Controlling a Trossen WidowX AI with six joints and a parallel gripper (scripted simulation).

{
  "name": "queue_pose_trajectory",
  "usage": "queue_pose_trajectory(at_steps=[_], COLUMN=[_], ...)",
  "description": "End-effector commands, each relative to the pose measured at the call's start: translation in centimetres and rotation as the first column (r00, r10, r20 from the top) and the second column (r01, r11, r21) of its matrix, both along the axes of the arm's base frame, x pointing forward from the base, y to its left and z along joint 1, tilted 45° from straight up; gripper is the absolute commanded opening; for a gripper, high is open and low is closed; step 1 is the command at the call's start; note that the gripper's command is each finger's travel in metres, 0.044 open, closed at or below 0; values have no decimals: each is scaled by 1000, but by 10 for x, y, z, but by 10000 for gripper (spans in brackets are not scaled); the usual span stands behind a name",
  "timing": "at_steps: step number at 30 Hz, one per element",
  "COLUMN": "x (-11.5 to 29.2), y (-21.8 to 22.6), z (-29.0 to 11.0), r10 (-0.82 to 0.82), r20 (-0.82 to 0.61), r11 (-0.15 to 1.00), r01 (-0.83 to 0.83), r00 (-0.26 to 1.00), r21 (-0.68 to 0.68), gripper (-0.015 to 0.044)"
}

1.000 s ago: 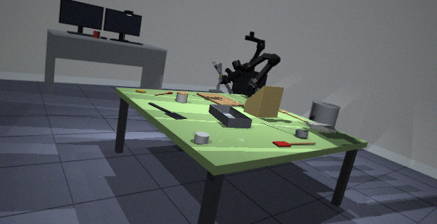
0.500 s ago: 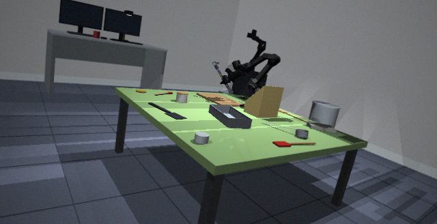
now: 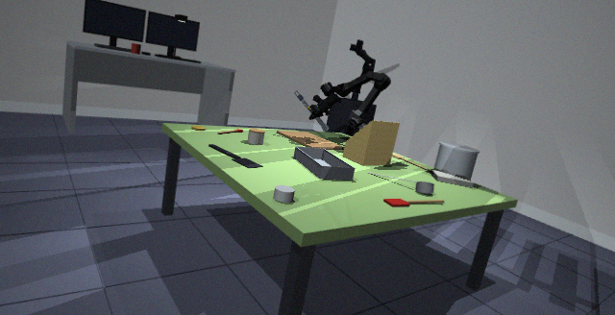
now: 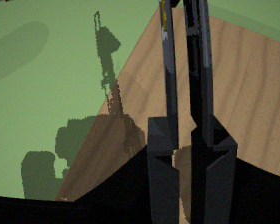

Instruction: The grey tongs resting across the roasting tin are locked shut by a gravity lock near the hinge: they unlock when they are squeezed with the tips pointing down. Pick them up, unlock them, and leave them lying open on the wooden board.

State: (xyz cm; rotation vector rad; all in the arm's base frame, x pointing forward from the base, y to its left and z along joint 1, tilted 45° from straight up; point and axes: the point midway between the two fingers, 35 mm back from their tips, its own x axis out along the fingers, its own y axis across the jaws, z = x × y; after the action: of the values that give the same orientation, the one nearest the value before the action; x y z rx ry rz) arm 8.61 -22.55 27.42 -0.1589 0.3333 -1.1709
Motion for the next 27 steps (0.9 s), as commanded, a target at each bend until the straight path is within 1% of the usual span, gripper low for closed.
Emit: queue_pose_trajectory(at_steps=[1,14,27], x=[2,6,8], y=[-3,-9,-11], z=[5,6,9], r10=[-17,-80,-124], r20=[-5,-86,-217], r11=[998,960,889], r01=[18,99,205], r00=[1000,993,968], r21=[57,263,409], gripper=[-150,-150,-150])
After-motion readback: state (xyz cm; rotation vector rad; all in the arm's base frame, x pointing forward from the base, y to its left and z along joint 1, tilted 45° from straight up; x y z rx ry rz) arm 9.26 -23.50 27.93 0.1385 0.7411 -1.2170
